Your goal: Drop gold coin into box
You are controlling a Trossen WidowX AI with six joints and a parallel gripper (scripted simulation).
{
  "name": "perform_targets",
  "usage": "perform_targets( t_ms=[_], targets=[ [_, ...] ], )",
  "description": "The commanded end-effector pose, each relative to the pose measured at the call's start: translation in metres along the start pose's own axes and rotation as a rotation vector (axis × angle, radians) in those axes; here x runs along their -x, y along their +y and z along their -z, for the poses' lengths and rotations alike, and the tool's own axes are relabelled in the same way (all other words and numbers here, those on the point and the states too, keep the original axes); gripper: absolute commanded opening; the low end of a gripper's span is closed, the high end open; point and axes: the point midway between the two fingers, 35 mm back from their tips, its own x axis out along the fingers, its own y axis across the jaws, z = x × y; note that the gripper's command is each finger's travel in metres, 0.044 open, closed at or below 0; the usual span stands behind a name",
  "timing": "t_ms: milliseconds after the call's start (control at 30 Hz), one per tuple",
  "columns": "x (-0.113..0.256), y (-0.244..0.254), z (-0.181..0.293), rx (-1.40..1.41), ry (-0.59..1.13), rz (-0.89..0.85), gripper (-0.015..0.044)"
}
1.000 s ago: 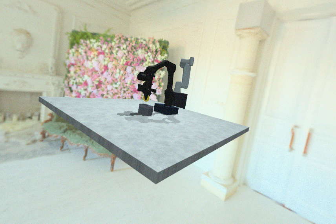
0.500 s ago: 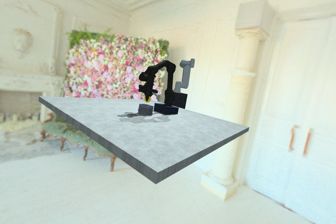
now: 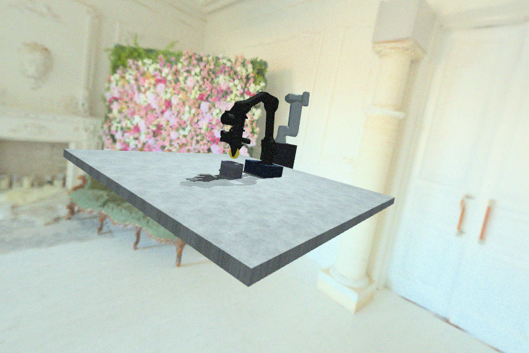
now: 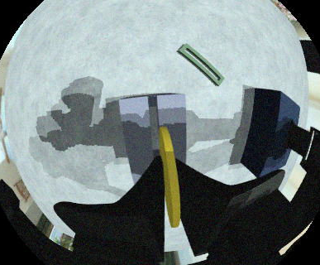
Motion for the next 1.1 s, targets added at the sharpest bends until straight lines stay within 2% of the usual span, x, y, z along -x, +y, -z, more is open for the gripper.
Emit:
perform_targets(
  t_ms=[0, 1067],
  targets=[
    [0.0013, 0.0025, 0.0020, -0.001, 0.000, -0.001, 0.0000],
    [-0.0034, 0.0026, 0.0025, 0.000, 0.000, 0.003, 0.0000]
  ],
)
